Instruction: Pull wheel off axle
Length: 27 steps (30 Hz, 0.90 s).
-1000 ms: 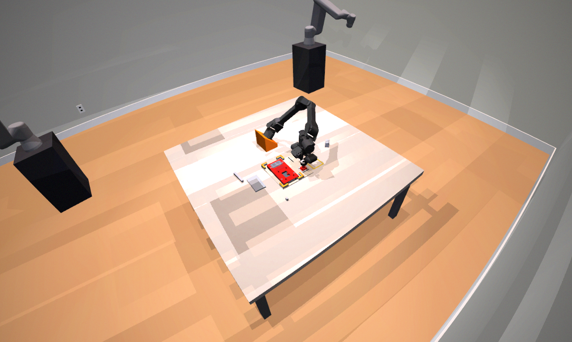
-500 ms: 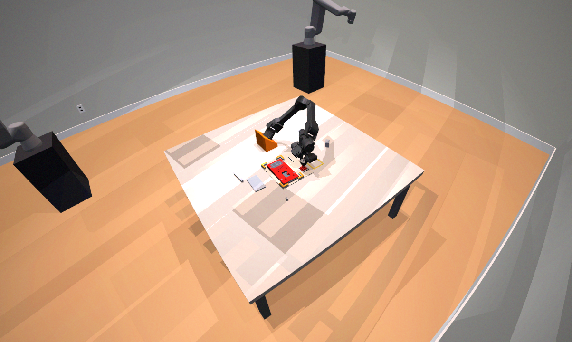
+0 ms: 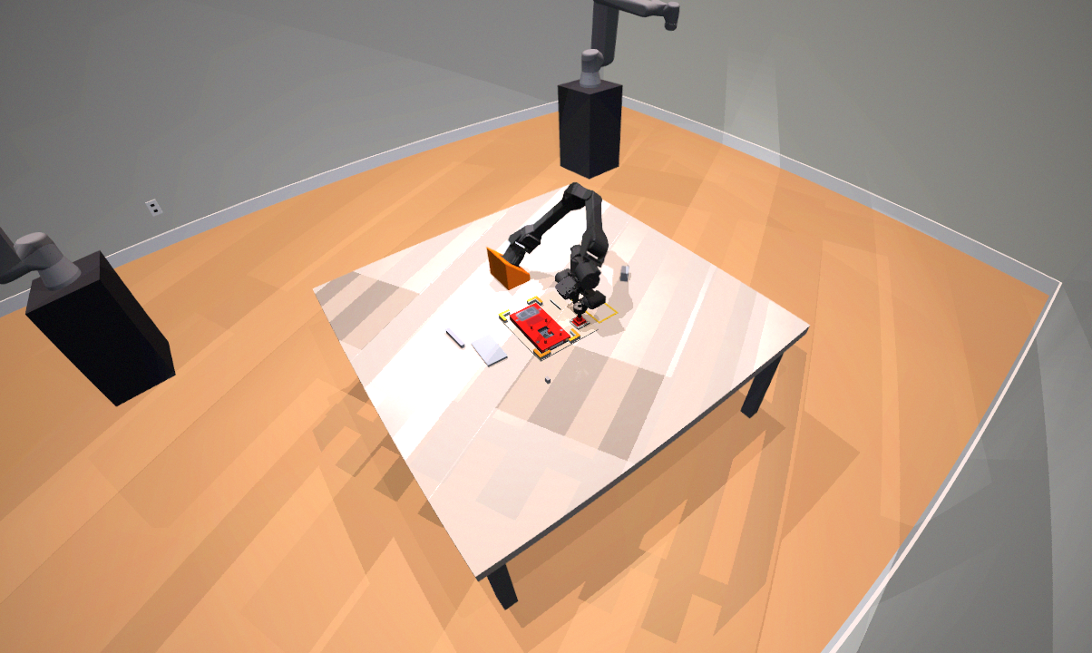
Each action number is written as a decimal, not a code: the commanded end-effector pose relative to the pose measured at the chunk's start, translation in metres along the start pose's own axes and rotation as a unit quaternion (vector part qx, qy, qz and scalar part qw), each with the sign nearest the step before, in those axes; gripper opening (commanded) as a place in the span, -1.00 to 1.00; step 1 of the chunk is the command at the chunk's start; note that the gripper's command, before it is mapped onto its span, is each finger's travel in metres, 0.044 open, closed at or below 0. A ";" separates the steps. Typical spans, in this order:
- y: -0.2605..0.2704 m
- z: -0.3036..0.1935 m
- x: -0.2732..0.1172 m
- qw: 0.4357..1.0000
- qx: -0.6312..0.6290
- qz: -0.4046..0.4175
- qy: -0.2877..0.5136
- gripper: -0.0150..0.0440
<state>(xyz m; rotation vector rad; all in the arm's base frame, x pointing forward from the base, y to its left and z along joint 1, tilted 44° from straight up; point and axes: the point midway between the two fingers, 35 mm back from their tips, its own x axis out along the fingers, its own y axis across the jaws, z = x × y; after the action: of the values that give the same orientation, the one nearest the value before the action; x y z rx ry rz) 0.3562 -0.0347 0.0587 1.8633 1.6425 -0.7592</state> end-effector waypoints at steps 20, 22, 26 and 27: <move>0.000 0.000 -0.025 1.000 -0.001 0.000 -0.003 -0.49; -0.001 0.000 -0.035 1.000 -0.001 0.000 -0.003 -0.49; -0.002 -0.004 -0.034 1.000 0.001 0.000 0.000 -0.49; -0.004 -0.008 -0.034 1.000 0.001 0.000 0.000 -0.49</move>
<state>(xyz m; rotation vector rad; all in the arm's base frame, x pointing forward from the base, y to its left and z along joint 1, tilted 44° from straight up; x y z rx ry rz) 0.3520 -0.0596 0.0866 1.8684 1.6275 -0.7582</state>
